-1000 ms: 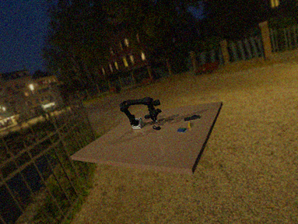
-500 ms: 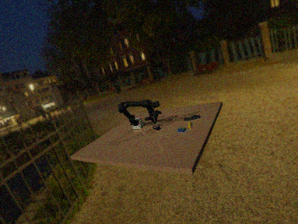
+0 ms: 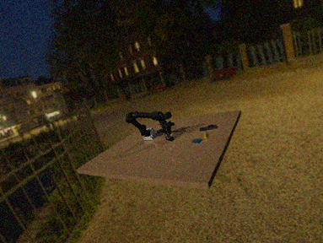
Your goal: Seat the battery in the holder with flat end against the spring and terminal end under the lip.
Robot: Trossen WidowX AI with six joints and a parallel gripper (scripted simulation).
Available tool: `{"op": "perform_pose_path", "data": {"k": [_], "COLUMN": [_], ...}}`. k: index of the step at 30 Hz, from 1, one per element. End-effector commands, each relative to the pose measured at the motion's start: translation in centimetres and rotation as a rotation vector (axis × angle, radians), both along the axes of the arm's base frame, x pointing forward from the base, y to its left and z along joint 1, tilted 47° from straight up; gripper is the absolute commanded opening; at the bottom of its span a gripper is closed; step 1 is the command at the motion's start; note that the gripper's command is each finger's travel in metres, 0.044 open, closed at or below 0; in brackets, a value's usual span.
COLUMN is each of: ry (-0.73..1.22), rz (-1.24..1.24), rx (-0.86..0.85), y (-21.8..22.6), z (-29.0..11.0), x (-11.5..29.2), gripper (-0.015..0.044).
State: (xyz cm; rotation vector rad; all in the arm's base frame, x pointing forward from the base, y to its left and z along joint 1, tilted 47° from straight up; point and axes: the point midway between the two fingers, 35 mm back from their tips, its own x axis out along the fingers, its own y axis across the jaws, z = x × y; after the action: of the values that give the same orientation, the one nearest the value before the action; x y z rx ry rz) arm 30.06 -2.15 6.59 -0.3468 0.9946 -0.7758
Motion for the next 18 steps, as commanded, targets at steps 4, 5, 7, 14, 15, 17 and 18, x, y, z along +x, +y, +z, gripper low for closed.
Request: {"op": "perform_pose_path", "data": {"k": [4, 5, 7, 14, 15, 17, 18], "ry": [-0.016, -0.020, -0.027, -0.048, -0.051, -0.058, -0.061], "rz": [0.024, 0.028, 0.037, 0.068, 0.072, 0.080, 0.084], "rx": [-0.016, -0.018, -0.021, -0.033, -0.035, -0.038, -0.040], "y": [-0.22, -0.23, -0.26, -0.36, -0.37, -0.41, -0.43], "z": [-0.24, -0.30, -0.42, -0.79, -0.83, -0.92, -0.96], "x": [-0.03, -0.02, -0.01, 0.00, -0.01, -0.02, -0.03], "gripper": [0.0062, 0.0062, 0.0062, 0.0062, 0.0062, 0.0062, 0.0062]}}
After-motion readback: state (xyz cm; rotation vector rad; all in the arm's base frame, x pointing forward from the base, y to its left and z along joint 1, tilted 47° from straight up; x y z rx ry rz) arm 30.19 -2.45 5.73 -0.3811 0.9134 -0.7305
